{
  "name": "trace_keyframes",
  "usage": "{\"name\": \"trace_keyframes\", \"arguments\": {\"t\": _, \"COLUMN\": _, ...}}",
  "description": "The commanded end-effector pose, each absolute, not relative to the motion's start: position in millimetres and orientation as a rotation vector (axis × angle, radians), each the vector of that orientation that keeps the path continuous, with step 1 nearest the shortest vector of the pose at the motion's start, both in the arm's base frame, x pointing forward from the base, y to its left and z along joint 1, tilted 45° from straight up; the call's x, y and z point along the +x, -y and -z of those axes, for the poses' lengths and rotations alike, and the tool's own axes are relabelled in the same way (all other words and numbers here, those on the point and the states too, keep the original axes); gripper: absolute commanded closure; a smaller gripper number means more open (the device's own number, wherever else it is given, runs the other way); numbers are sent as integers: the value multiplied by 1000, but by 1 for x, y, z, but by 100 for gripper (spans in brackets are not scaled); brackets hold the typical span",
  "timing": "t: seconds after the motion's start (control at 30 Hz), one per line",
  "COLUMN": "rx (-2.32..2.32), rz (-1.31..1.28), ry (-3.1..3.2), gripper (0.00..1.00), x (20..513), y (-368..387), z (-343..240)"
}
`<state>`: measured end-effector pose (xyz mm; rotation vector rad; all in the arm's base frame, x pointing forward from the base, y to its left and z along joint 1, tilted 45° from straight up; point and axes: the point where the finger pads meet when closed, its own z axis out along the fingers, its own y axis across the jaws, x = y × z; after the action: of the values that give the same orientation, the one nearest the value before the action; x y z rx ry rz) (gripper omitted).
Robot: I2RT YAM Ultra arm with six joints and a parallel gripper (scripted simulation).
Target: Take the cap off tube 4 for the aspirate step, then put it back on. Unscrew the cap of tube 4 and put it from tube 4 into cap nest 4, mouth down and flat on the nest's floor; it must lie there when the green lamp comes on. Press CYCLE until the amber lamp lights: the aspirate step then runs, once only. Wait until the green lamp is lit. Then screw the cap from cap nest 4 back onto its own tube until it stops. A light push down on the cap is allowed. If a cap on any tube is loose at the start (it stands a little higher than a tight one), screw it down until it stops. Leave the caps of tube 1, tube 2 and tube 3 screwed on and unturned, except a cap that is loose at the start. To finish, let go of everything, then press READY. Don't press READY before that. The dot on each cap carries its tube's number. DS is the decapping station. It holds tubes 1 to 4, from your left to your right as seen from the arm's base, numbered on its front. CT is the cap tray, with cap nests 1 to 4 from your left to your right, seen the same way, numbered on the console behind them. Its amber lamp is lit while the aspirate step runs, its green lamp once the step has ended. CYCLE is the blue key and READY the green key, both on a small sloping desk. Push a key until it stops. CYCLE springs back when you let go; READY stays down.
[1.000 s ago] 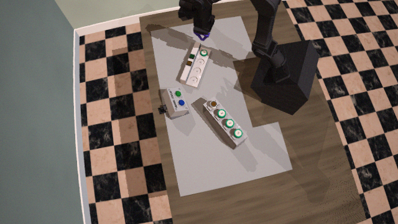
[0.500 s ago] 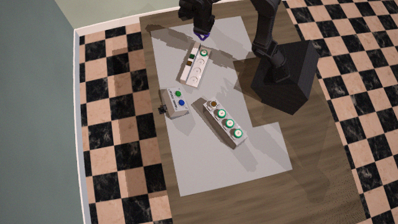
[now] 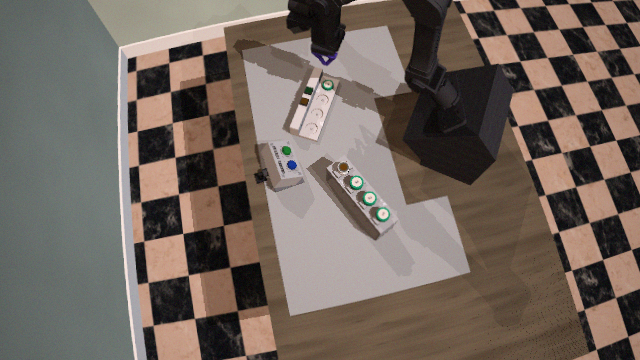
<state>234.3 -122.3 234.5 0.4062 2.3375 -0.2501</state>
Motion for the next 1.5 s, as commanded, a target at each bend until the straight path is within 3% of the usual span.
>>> {"name": "trace_keyframes", "arguments": {"t": 0.0, "rx": 400, "rz": 256, "ry": -2321, "gripper": 53, "x": 234, "y": 122, "z": -240}}
{"name": "trace_keyframes", "arguments": {"t": 0.9, "rx": 400, "rz": 256, "ry": -2321, "gripper": 53, "x": 234, "y": 122, "z": -240}}
{"name": "trace_keyframes", "arguments": {"t": 0.93, "rx": 304, "rz": 296, "ry": -2341, "gripper": 100, "x": 238, "y": 115, "z": -239}}
{"name": "trace_keyframes", "arguments": {"t": 1.17, "rx": -351, "rz": 551, "ry": -2387, "gripper": 100, "x": 266, "y": 65, "z": -228}}
{"name": "trace_keyframes", "arguments": {"t": 1.47, "rx": -351, "rz": 548, "ry": -2388, "gripper": 100, "x": 294, "y": 14, "z": -218}}
